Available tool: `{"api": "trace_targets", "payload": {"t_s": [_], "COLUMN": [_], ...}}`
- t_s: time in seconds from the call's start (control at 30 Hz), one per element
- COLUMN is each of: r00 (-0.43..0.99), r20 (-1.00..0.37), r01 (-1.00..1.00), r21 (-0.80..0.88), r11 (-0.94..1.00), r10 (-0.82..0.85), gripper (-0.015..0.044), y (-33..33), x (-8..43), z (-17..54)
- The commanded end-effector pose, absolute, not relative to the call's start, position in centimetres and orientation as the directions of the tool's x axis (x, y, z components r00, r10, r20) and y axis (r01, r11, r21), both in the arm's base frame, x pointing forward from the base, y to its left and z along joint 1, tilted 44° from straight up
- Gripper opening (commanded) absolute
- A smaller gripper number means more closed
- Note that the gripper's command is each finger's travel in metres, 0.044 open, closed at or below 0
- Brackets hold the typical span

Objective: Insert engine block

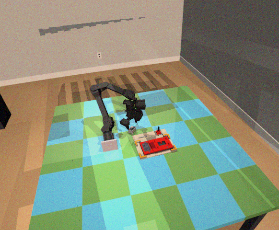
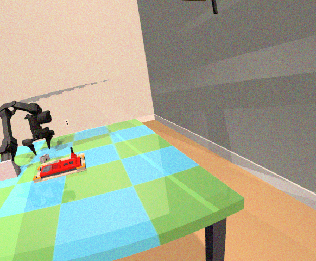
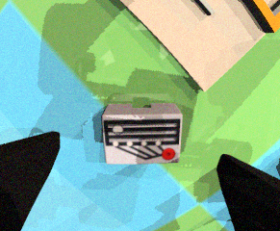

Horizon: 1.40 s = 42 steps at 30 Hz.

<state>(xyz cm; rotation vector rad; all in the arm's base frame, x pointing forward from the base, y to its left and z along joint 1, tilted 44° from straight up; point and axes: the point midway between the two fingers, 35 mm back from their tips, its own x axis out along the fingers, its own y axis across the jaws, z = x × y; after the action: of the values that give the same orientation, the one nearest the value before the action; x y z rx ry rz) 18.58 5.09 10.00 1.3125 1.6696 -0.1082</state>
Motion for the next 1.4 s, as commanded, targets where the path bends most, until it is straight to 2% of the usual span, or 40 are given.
{"api": "trace_targets", "payload": {"t_s": [0.0, 0.3, 0.6, 1.17, 1.37], "r00": [0.054, 0.054, 0.054, 0.054, 0.054], "r20": [-0.717, -0.718, -0.718, -0.718, -0.718], "r01": [0.873, 0.979, 0.993, 0.775, 0.743], "r21": [0.371, 0.175, -0.036, -0.408, -0.436], "r11": [0.316, 0.105, -0.114, -0.482, -0.508], "r10": [0.695, 0.694, 0.694, 0.694, 0.694], "gripper": [0.044, 0.044, 0.044, 0.044, 0.044], "y": [4.98, 4.86, 4.74, 4.52, 4.5], "x": [18.59, 18.58, 18.56, 18.53, 18.53], "z": [10.08, 10.21, 10.34, 10.58, 10.6]}}
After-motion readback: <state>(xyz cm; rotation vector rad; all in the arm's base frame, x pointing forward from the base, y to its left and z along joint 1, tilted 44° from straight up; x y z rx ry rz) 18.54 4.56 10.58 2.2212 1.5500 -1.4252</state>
